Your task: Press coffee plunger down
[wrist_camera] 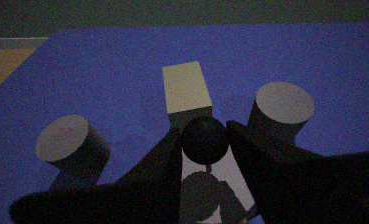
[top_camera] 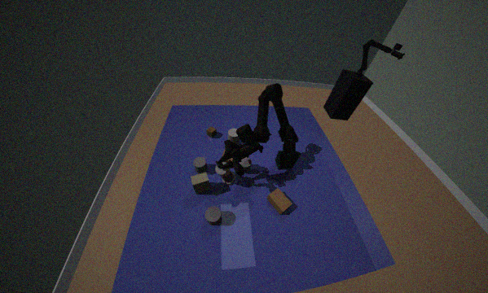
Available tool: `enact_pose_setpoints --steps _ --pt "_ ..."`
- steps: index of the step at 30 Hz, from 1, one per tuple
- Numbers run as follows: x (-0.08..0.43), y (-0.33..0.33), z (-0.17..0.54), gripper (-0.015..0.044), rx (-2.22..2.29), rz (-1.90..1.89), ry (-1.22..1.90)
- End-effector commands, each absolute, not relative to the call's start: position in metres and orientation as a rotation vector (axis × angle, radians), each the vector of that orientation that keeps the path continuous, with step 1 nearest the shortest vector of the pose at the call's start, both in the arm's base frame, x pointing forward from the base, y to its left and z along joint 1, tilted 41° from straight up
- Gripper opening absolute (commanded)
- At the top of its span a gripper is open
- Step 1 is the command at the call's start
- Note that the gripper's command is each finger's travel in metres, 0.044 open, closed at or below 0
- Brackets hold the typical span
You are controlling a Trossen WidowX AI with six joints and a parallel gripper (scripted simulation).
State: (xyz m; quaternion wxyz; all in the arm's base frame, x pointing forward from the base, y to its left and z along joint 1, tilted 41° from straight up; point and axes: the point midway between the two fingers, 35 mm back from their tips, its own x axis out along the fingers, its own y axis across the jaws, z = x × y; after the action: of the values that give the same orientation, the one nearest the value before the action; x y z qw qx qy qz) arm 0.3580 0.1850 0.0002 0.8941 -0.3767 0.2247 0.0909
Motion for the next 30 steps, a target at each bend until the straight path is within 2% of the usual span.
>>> enact_pose_setpoints --steps 1,23,30 --pt "0.3586 0.1818 -0.0035 0.0118 -0.795 0.184 0.479" --pt "0.3596 0.1854 -0.0004 0.0118 -0.783 0.187 0.468" --pt "0.3596 0.1854 -0.0004 0.0301 -0.783 0.187 0.468"
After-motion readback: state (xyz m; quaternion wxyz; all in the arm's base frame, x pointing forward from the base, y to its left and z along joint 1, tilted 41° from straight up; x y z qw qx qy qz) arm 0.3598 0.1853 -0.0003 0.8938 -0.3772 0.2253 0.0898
